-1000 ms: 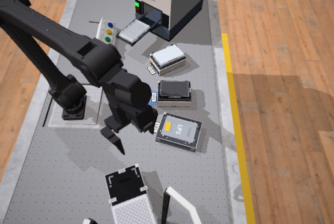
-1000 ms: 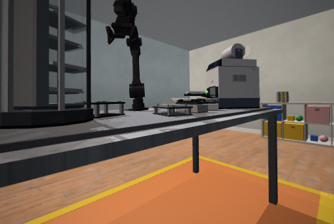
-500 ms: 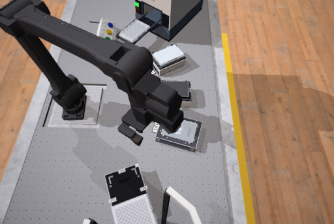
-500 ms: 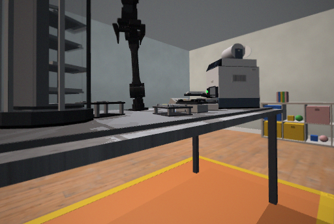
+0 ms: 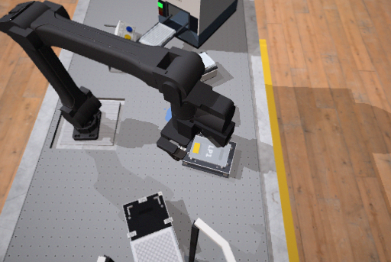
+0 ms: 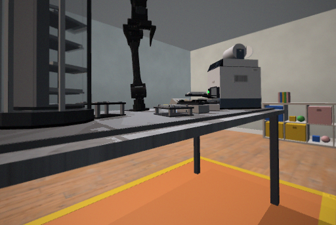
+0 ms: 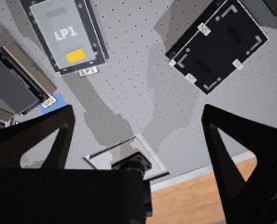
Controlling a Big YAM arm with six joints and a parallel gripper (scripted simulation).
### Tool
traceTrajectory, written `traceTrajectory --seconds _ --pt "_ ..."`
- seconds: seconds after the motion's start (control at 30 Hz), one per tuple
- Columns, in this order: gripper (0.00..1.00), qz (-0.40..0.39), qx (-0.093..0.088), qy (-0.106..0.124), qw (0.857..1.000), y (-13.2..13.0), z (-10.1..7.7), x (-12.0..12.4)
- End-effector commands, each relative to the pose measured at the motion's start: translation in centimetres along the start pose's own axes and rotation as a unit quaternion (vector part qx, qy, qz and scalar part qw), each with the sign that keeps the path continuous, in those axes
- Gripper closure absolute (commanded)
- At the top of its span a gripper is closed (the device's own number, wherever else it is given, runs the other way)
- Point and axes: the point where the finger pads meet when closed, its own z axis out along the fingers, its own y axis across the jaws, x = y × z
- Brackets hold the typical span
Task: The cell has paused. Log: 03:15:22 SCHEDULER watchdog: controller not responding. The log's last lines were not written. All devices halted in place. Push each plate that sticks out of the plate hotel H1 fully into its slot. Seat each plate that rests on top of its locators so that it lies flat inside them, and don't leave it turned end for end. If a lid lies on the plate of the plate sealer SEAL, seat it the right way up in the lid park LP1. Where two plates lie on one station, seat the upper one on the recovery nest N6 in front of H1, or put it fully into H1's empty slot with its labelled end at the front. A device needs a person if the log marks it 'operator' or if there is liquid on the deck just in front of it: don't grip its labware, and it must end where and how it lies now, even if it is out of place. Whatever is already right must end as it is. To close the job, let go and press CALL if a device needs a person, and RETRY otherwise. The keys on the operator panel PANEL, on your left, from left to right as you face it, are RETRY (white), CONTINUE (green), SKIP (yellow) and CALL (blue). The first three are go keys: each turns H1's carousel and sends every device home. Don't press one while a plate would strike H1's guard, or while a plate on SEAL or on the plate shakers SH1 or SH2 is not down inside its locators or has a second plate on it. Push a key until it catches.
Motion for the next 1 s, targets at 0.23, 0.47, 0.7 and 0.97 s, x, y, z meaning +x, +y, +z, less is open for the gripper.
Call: traceTrajectory --seconds 0.23,0.47,0.7,0.97 --pt "0.0 -0.038 0.0 -0.006 0.999 3.1 -1.6 -1.5" --pt "0.0 -0.155 -0.001 0.006 0.988 5.5 -0.6 -0.6" --pt "0.0 -0.205 -0.002 0.017 0.979 7.8 0.2 0.3" --pt "0.0 -0.195 -0.002 0.019 0.981 9.8 0.3 0.8"
